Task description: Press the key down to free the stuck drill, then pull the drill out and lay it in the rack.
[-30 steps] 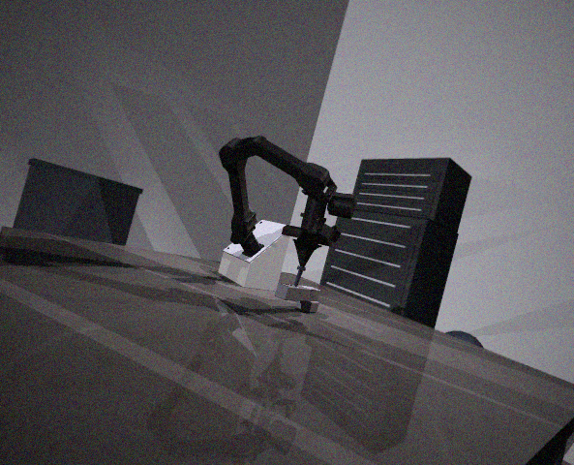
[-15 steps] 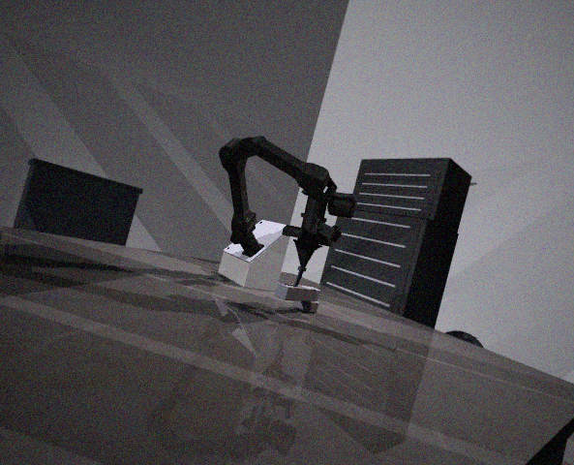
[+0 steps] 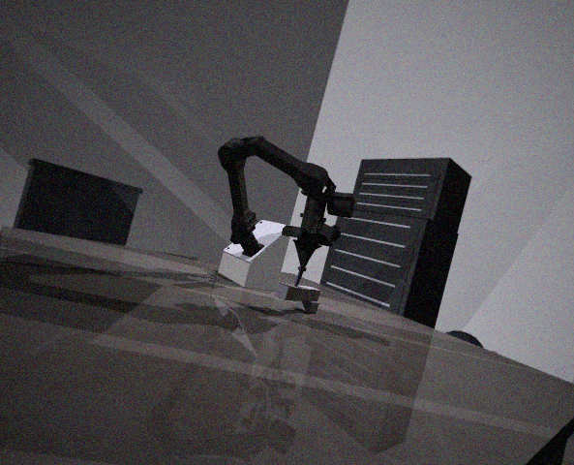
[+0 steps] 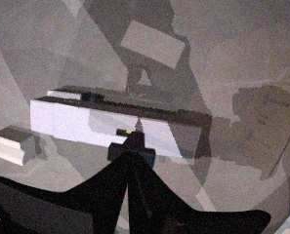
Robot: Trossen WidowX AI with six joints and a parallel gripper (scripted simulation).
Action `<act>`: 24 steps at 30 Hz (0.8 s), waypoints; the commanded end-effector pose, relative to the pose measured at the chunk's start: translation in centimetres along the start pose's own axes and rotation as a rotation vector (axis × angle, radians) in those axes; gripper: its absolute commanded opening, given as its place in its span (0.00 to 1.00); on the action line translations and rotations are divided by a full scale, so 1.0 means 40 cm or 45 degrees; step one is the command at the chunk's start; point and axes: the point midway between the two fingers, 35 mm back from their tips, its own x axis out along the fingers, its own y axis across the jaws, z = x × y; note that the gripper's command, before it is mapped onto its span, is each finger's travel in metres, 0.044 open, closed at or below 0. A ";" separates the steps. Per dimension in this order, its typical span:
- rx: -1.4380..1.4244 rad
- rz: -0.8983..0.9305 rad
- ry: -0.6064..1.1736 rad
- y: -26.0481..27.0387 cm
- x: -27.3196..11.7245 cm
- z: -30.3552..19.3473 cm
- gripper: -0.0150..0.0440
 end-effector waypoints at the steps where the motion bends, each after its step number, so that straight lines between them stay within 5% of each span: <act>1: -0.006 0.001 0.064 -0.005 0.043 -0.024 0.25; 24: -0.006 0.001 0.064 -0.007 0.061 -0.028 0.25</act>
